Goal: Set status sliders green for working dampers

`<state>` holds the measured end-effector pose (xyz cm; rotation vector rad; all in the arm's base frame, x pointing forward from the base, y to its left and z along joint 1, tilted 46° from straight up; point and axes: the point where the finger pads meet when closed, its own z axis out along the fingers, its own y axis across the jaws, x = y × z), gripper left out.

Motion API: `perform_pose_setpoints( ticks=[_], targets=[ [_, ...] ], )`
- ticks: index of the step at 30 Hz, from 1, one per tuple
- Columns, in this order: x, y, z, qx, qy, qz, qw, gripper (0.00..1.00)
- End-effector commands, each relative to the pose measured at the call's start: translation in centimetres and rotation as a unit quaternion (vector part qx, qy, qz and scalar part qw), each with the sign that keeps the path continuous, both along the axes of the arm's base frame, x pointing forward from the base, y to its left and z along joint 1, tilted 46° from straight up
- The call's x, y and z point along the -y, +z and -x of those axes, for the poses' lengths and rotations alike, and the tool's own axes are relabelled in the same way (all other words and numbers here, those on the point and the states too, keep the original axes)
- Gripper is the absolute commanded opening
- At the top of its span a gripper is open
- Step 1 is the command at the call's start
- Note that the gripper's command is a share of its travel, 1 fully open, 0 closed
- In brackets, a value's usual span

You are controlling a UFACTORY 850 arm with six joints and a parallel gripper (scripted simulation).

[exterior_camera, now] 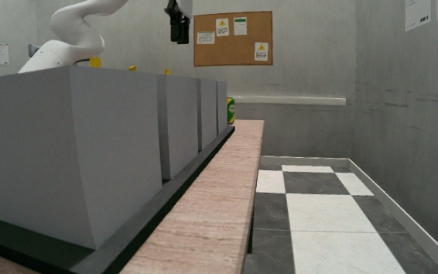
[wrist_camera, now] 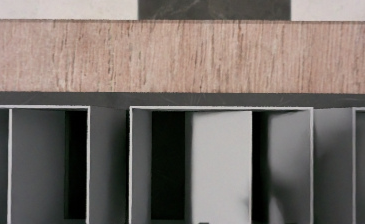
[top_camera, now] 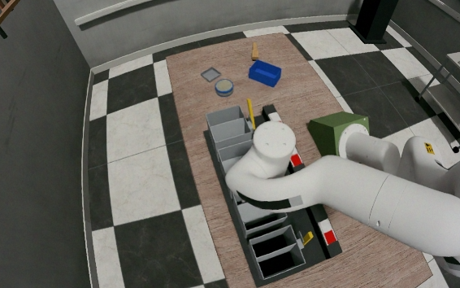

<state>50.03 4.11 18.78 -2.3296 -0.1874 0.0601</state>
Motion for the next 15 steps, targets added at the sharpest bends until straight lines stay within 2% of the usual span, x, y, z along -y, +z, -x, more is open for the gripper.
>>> perform_pose_setpoints(
  ticks=[1,2,5,7,8,15],
  targets=[
    [-0.9,1.1,-0.1,0.001,-0.001,0.001,1.000,0.39],
    [-2.6,2.9,-0.2,0.001,-0.001,0.003,1.000,0.39],
    [-3.5,3.9,-0.1,0.001,-0.001,0.003,1.000,0.39],
    [-3.5,3.9,-0.1,0.001,-0.001,0.003,1.000,0.39],
    [-5.0,5.4,0.0,0.001,-0.001,0.004,1.000,0.39],
    [-8.0,8.6,0.5,0.001,-0.001,0.003,1.000,0.39]
  ],
)
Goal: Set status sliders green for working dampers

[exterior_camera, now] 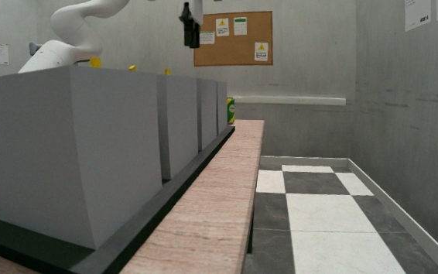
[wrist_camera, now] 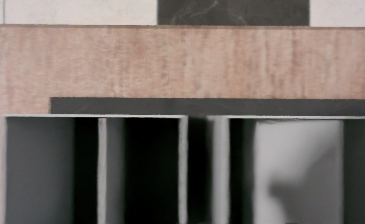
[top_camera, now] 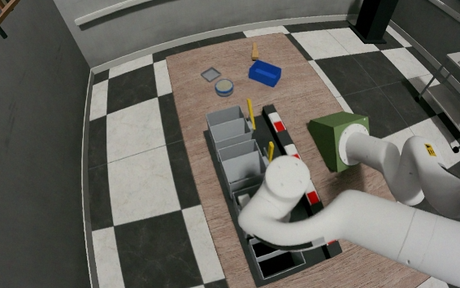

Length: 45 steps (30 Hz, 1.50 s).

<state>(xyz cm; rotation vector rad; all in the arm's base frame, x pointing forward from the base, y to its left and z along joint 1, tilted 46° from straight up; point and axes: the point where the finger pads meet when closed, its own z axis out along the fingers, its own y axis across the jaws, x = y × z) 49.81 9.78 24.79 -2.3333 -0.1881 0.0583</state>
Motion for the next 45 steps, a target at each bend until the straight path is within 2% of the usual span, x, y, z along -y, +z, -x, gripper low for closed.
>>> perform_pose_setpoints(
  ticks=[1,7,9,10,11,45],
  targets=[
    [-2.8,3.1,0.4,0.000,-0.001,0.001,1.000,0.39],
    [-5.6,6.0,1.3,0.000,-0.001,0.000,1.000,0.39],
    [-5.6,6.0,1.3,0.000,-0.001,0.000,1.000,0.39],
    [-6.6,7.0,1.7,0.000,0.000,-0.001,1.000,0.39],
    [-6.9,7.4,1.9,0.000,0.000,-0.002,1.000,0.39],
    [-6.9,7.4,1.9,0.000,0.000,-0.002,1.000,0.39]
  ],
)
